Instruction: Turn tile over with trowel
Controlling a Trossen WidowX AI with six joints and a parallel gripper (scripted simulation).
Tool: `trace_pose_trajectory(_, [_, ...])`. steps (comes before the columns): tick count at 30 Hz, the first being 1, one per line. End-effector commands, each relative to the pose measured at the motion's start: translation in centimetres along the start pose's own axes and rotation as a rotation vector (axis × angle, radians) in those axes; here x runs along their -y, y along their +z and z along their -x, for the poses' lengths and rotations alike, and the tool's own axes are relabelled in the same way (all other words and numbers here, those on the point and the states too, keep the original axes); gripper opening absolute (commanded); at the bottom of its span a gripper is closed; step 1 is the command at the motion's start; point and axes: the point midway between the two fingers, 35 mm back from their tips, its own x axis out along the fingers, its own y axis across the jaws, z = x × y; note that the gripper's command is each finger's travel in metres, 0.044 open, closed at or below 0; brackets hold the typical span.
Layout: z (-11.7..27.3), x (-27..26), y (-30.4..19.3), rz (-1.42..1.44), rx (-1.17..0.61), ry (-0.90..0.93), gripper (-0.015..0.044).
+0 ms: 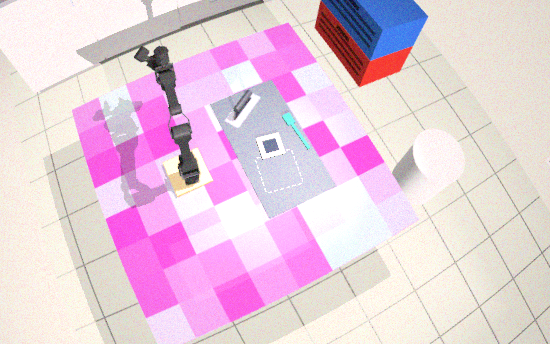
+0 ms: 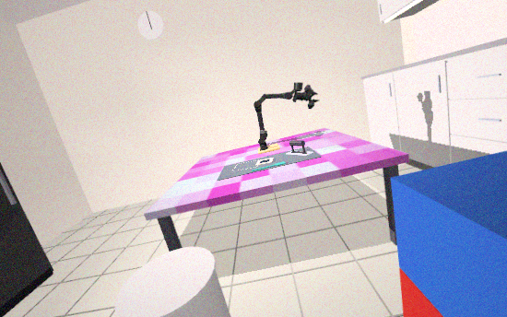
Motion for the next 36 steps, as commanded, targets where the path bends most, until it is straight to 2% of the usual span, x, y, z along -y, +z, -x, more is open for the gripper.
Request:
trace_pose_trajectory(1, [0.4,3.6,2.5,0.017,0.034,-0.113,0.0270])
trace_pose_trajectory(10, [3.4,11.5,7.6,0.052,0.079,-0.385,0.0270])
trace_pose_trajectory(17, [7.3,18.0,10.6,0.052,0.060,-0.622,0.0270])
trace_pose_trajectory(27, [15.2,26.4,12.8,0.016,-0.053,-0.936,0.0270])
trace_pose_trajectory(36, [24.2,32.2,12.5,-0.063,-0.250,-1.165,0.0270])
